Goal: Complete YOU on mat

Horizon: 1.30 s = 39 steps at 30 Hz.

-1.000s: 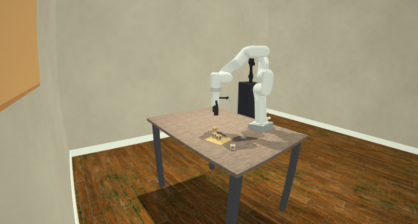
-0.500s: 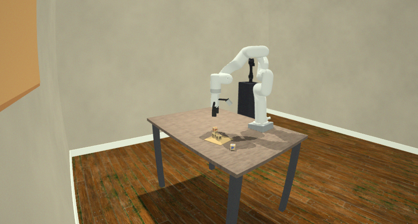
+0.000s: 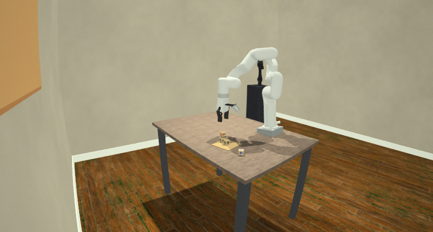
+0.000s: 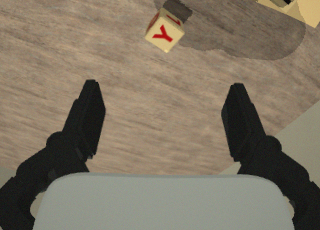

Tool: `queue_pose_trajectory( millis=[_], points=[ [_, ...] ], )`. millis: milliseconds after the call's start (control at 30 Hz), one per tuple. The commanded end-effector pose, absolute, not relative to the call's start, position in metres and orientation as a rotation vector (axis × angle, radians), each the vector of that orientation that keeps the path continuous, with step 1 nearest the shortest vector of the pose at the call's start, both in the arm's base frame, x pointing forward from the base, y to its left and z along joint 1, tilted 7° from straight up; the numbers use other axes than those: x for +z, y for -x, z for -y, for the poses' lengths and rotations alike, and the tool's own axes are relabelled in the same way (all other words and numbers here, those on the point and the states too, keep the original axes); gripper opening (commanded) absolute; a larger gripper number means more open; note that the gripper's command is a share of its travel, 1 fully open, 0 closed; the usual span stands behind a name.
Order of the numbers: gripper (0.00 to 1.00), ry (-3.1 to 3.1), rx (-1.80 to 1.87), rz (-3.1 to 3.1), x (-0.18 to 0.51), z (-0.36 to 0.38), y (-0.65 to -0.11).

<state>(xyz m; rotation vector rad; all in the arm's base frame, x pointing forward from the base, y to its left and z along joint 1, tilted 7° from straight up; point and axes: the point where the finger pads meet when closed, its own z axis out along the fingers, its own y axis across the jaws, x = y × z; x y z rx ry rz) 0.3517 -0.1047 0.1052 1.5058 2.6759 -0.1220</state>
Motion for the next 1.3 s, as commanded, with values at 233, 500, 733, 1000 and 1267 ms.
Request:
queue_pose_trajectory(
  millis=[233,500,733,1000,1267],
  points=[
    [1.00,-1.851,-0.117,-2.426,0.098,0.106,-0.353],
    [1.00,-1.996,-0.107,-2.303,0.095,0.106,-0.352],
    [1.00,-2.187,-0.093,-2.116,0.089,0.106,-0.352],
    [0.69,-2.229,-0.090,-2.071,0.088,0.107,-0.352],
    [0.69,-2.229,-0.090,-2.071,0.088,0.107,-0.352]
  ],
)
